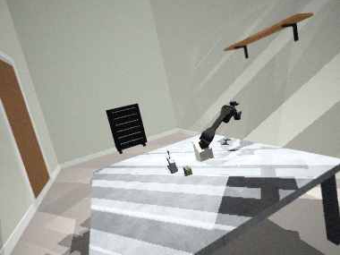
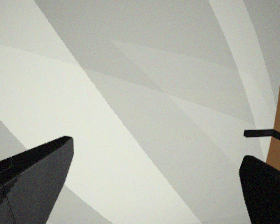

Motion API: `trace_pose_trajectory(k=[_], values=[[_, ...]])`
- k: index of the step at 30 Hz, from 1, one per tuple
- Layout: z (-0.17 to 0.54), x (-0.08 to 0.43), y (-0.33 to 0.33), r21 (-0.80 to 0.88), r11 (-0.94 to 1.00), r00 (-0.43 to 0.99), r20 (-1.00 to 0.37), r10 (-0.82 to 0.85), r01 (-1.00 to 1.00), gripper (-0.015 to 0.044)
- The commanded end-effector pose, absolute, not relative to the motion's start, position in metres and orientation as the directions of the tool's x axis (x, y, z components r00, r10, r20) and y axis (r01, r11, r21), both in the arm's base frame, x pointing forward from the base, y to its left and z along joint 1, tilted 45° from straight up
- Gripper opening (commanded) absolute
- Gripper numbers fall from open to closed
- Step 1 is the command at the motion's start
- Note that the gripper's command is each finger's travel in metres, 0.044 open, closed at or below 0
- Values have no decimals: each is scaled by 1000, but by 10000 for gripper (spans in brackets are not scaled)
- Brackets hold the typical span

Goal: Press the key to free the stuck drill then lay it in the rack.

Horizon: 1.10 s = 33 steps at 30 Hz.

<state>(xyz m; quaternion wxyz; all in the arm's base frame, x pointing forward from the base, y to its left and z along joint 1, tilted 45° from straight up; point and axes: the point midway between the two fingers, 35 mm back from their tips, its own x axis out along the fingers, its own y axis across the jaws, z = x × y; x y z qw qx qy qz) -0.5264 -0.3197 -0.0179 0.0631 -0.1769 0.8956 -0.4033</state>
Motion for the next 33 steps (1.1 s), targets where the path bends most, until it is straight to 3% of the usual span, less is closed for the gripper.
trace_pose_trajectory(k=[1, 9, 15, 23, 33], values=[[-18, -526, -320, -745, 612, -929, 30, -368, -266, 374], [-18, -525, -322, -746, 610, -927, 25, -374, -266, 164], [-36, -469, -401, -795, 554, -829, -121, -546, -249, 6], [-68, -357, -482, -811, 563, -605, -369, -706, -162, 0], [-97, -216, -526, -763, 643, -305, -599, -740, -61, 0]])
